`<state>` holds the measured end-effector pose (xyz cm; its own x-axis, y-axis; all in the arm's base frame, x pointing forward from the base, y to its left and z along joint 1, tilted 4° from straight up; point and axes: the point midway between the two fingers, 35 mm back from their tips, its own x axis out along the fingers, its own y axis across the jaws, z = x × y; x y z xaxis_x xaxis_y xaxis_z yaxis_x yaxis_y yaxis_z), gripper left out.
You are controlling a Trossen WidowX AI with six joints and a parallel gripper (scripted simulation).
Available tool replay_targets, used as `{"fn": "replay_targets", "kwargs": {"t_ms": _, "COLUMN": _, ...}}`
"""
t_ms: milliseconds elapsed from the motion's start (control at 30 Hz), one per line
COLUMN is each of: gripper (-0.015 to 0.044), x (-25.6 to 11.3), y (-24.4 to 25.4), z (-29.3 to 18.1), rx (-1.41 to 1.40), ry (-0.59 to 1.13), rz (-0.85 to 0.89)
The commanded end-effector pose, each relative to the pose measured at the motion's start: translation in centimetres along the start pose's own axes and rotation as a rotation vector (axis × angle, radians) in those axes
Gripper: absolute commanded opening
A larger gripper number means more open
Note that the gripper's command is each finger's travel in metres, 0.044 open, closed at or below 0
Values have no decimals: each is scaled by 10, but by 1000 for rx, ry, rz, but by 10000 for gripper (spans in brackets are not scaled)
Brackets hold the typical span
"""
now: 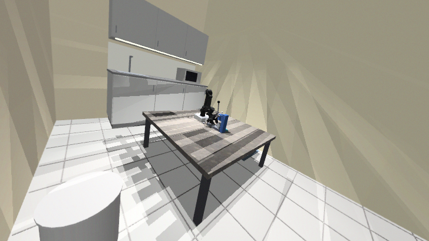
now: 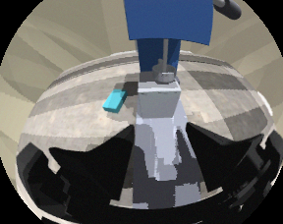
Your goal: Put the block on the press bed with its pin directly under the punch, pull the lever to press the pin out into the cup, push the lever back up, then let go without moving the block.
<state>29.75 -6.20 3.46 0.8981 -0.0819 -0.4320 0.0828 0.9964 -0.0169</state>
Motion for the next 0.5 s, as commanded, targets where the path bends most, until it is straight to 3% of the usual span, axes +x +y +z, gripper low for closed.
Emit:
{"fn": "replay_targets", "kwargs": {"t_ms": 0, "gripper": 300, "x": -1, "y": 0, "z": 0, "rx": -2, "ry": -1, "rz": 1}}
{"fn": "replay_targets", "kwargs": {"t_ms": 467, "gripper": 300, "x": -3, "y": 1, "z": 0, "rx": -5, "ry": -5, "rz": 3}}
